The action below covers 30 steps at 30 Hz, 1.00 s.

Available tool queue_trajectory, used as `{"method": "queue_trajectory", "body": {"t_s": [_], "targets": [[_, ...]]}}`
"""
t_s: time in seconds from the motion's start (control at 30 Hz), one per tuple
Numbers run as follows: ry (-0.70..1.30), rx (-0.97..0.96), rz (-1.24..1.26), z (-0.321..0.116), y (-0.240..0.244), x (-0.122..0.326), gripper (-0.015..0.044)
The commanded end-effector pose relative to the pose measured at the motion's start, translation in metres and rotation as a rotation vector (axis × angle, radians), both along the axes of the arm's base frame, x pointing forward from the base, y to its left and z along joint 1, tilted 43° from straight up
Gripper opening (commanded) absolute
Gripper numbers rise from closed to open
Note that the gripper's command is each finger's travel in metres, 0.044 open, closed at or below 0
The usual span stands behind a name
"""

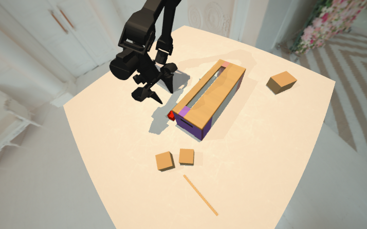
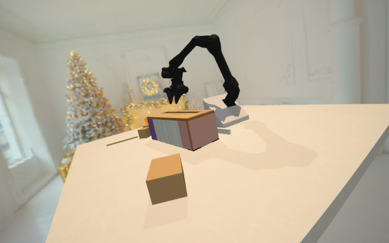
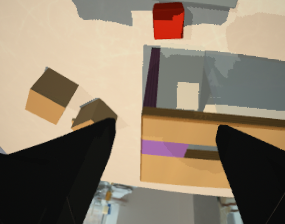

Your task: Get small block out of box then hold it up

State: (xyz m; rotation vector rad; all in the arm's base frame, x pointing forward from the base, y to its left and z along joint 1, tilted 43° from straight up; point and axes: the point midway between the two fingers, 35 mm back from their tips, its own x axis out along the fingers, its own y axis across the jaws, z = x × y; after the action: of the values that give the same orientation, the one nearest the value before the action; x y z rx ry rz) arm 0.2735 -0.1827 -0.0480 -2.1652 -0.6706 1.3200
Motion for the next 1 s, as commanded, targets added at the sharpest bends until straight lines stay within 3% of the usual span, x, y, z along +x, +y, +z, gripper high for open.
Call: {"method": "queue_trajectory", "body": {"t_s": [0.0, 0.27, 0.97], "targets": [[0.015, 0.021, -0.020, -0.001, 0.001, 0.000, 0.0285], [0.013, 0.023, -0.020, -0.069, 0.062, 0.004, 0.0285], [0.013, 0.023, -0.020, -0.090, 0.081, 0.004, 0.0285]]}}
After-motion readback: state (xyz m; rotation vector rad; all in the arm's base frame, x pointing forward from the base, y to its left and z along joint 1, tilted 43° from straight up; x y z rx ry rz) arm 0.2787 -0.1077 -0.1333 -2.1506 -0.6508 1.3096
